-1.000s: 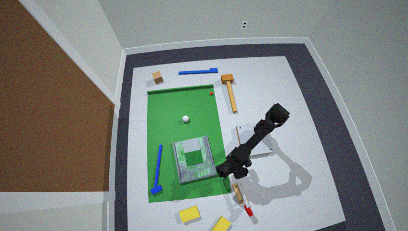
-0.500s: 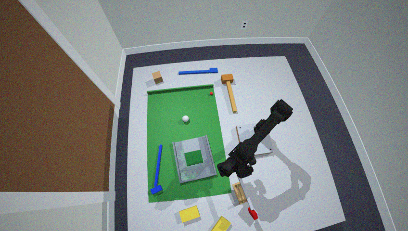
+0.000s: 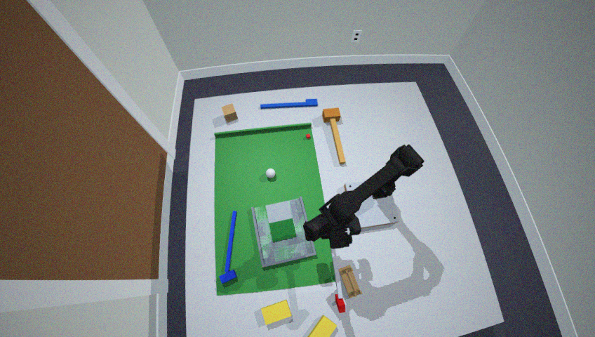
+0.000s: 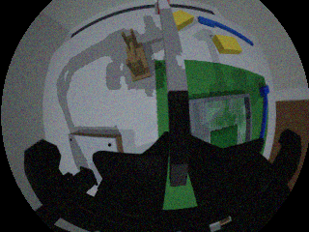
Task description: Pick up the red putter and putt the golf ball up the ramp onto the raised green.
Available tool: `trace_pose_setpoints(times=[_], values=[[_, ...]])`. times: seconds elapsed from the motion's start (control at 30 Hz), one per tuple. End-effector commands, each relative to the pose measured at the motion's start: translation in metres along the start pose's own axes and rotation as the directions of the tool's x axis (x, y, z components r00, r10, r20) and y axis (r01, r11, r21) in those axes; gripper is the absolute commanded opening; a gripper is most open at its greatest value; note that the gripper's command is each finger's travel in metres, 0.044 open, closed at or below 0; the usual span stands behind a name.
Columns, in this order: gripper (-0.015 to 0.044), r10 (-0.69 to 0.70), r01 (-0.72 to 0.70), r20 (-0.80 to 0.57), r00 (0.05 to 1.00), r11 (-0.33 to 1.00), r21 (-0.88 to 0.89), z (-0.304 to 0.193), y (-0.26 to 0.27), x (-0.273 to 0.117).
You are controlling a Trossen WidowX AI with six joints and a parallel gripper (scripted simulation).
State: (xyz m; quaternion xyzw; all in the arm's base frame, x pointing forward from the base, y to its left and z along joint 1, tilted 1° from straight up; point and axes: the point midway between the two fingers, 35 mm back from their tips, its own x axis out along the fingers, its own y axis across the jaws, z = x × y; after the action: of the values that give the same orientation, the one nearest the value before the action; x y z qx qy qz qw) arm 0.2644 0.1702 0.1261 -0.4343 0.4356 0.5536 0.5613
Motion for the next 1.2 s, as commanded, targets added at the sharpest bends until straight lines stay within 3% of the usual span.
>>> trace_pose_setpoints(times=[0.0, 0.6, 1.17], values=[[0.0000, -0.021, 0.022, -0.011, 1.000, 0.997, 0.079, -0.016, -0.015, -0.007], [0.0000, -0.071, 0.103, -0.091, 0.993, 0.900, 0.424, -0.112, -0.058, -0.036], [0.0000, -0.078, 0.172, -0.167, 0.983, 0.704, 0.689, -0.213, -0.065, -0.066]])
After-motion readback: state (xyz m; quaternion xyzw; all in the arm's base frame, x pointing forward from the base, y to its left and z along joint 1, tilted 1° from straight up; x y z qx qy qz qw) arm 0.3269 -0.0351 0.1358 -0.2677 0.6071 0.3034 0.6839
